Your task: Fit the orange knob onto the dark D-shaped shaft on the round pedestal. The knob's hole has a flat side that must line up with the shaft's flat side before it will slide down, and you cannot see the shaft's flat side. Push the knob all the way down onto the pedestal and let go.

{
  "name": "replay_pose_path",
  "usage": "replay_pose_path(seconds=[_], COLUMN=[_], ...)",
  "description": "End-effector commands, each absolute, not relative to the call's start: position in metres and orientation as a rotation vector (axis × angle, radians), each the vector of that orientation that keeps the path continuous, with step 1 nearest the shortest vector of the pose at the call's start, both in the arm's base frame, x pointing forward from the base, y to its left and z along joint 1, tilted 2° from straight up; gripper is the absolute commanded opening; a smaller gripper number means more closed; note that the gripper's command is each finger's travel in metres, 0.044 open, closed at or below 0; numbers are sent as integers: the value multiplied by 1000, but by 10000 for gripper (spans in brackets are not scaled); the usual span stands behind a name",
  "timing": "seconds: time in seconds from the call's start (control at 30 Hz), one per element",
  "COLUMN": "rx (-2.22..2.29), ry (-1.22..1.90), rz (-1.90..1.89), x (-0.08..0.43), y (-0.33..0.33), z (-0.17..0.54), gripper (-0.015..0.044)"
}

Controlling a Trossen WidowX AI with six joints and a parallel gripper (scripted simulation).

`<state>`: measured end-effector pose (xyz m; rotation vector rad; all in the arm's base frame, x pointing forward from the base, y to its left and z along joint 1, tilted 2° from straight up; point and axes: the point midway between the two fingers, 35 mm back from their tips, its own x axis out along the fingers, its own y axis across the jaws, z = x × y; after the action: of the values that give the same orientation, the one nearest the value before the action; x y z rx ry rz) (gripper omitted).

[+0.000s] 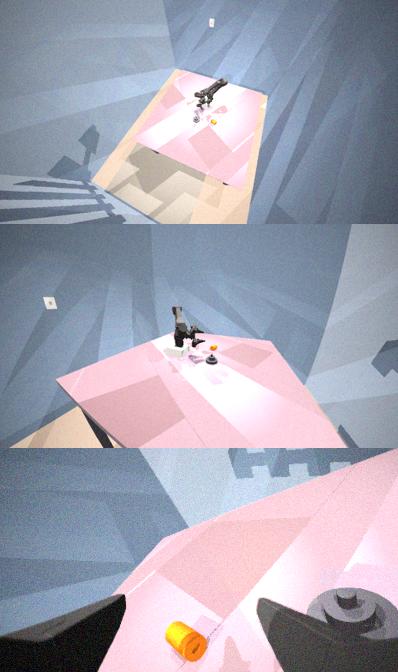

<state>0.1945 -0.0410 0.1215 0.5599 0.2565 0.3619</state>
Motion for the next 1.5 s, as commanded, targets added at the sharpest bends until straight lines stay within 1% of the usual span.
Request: replay_pose_path(seconds=[0.0, 0.03, 0.4, 0.6, 0.8, 1.03, 1.27, 1.47], rx=[559, 556, 325, 58, -294, -770, -783, -783], ry=[264, 286, 807, 1065, 1245, 1349, 1350, 1350], rz=[363, 367, 483, 562, 669, 766, 768, 768], x=[195, 198, 254, 276, 293, 304, 305, 306], y=[-41, -41, -10, 23, 67, 109, 110, 110], z=[121, 121, 105, 95, 86, 84, 83, 60], gripper=[426, 440, 440, 440, 440, 440, 440, 440])
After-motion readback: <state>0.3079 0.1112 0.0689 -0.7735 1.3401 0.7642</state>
